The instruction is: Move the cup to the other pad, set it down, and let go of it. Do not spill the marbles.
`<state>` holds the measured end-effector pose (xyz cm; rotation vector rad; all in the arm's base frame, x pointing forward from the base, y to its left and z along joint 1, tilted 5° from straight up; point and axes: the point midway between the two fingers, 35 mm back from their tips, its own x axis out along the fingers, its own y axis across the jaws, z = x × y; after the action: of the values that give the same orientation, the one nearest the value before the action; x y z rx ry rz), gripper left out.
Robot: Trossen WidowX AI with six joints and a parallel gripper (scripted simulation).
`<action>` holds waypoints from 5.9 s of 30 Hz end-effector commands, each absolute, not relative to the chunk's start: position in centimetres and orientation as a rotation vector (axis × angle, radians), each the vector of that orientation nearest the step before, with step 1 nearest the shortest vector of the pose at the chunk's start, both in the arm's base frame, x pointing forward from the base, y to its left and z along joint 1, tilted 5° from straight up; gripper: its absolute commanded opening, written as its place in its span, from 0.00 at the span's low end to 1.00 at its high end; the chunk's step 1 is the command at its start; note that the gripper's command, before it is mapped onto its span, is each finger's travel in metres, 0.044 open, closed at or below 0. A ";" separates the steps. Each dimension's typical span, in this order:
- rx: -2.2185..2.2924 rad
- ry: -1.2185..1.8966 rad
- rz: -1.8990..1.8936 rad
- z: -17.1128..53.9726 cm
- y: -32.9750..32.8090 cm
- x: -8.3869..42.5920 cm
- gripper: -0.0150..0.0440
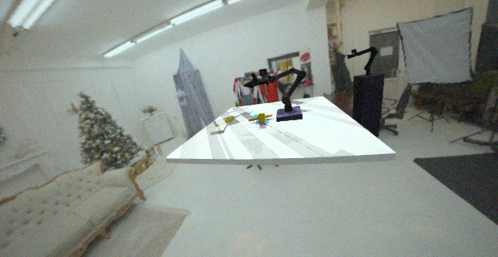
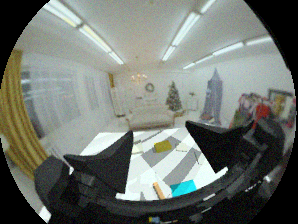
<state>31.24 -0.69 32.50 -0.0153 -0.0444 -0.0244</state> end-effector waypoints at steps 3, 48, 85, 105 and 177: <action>0.074 0.065 -0.006 30.3 0.0 32.0 0.80; 0.923 1.360 -0.771 8.4 6.2 22.4 0.54; 0.923 1.360 -0.771 3.8 6.5 22.6 0.54; 0.921 1.355 -0.765 4.0 6.5 22.8 0.33; 0.920 1.358 -0.775 8.4 2.1 23.2 0.25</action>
<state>22.83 2.52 8.30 0.9192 1.3594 -0.7818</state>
